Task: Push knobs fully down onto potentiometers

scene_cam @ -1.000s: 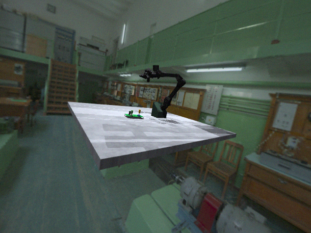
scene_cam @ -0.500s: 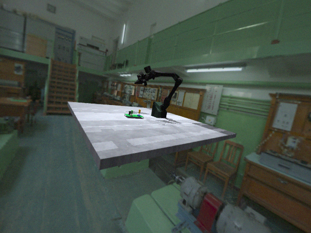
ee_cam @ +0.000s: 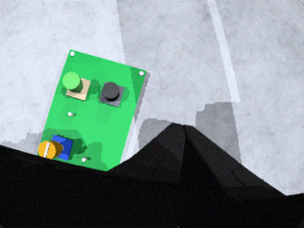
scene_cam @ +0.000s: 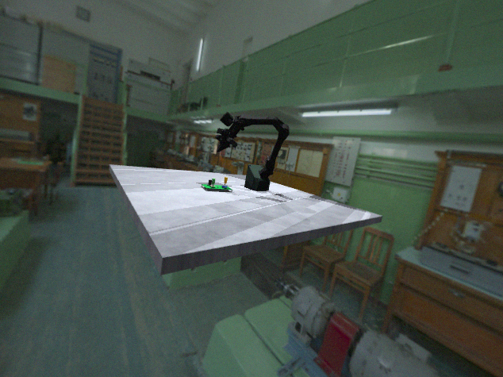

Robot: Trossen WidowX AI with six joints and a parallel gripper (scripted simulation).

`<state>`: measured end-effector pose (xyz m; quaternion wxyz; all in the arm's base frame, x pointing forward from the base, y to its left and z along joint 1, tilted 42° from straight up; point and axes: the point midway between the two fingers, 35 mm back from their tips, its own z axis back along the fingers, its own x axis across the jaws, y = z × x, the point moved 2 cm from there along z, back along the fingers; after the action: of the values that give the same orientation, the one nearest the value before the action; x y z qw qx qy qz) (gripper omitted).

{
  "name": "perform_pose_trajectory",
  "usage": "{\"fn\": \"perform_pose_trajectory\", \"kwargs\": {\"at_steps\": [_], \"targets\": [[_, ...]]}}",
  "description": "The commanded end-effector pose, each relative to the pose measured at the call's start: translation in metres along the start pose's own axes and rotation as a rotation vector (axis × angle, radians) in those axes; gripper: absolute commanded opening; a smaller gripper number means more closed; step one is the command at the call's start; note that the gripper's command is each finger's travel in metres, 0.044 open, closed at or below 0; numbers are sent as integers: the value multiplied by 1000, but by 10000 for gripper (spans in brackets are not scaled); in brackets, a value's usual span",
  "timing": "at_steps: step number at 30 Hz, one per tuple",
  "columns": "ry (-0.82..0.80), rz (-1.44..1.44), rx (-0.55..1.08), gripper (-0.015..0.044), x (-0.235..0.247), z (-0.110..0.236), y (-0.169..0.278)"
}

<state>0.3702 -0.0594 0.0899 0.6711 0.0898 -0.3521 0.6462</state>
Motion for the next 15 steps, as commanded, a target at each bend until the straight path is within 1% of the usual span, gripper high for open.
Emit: {"fn": "perform_pose_trajectory", "kwargs": {"at_steps": [1, 12, 15], "targets": [[-35, -41, 135, 0, 26, -21, 8], [-72, -121, 488, 0, 93, -60, 40], [-71, -125, 510, 0, 97, -62, 43]]}}
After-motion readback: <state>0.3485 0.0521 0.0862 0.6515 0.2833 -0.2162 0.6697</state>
